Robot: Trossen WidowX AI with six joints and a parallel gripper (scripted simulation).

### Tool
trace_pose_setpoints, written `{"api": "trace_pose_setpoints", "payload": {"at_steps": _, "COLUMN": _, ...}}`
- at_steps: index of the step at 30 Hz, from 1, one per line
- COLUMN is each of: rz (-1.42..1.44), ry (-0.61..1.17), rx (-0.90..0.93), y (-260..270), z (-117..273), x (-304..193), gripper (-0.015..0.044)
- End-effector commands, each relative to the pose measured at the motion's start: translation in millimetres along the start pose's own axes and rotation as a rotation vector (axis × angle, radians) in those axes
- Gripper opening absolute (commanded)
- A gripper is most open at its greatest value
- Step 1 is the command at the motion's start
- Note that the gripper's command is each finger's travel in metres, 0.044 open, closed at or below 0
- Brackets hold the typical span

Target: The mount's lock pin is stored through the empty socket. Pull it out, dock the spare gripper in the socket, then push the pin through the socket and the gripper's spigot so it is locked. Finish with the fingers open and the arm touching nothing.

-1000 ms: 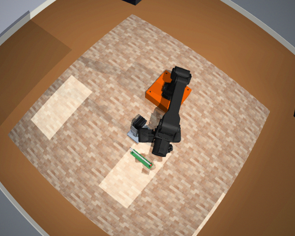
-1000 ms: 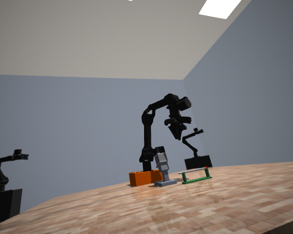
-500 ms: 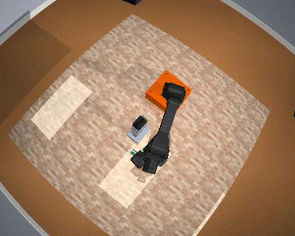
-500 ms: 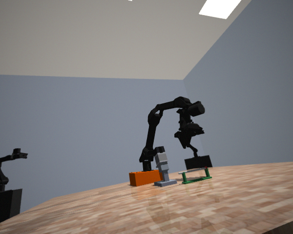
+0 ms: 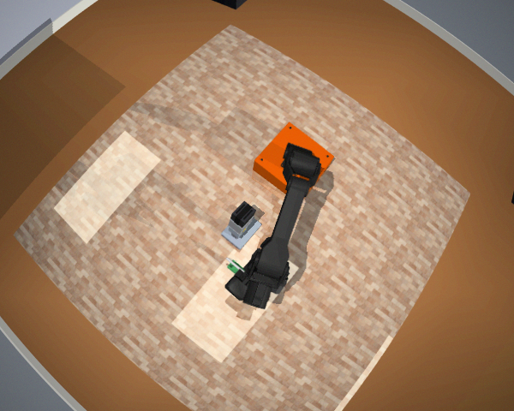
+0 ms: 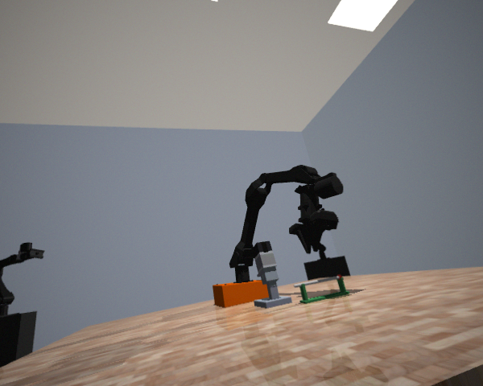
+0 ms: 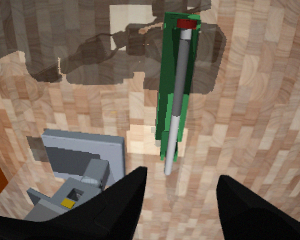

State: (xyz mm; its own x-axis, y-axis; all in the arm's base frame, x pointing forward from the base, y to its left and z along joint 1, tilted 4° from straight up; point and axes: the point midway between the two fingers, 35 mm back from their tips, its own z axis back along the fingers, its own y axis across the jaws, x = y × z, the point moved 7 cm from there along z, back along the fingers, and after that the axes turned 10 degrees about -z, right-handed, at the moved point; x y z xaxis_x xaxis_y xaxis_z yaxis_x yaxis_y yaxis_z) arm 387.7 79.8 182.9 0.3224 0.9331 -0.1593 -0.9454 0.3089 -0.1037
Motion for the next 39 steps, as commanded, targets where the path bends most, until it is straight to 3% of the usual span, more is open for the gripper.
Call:
{"api": "trace_pose_setpoints", "payload": {"at_steps": 1, "rz": 0.012, "ry": 0.014, "rx": 0.015, "y": 2.1, "z": -31.4, "x": 7.3, "gripper": 0.018}}
{"api": "trace_pose_setpoints", "payload": {"at_steps": 5, "rz": 0.012, "ry": 0.014, "rx": 0.015, "y": 3.8, "z": -54.5, "x": 12.2, "gripper": 0.018}}
{"api": "trace_pose_setpoints", "payload": {"at_steps": 39, "rz": 0.012, "ry": 0.014, "rx": 0.015, "y": 5.3, "z": -104.6, "x": 23.1, "gripper": 0.018}}
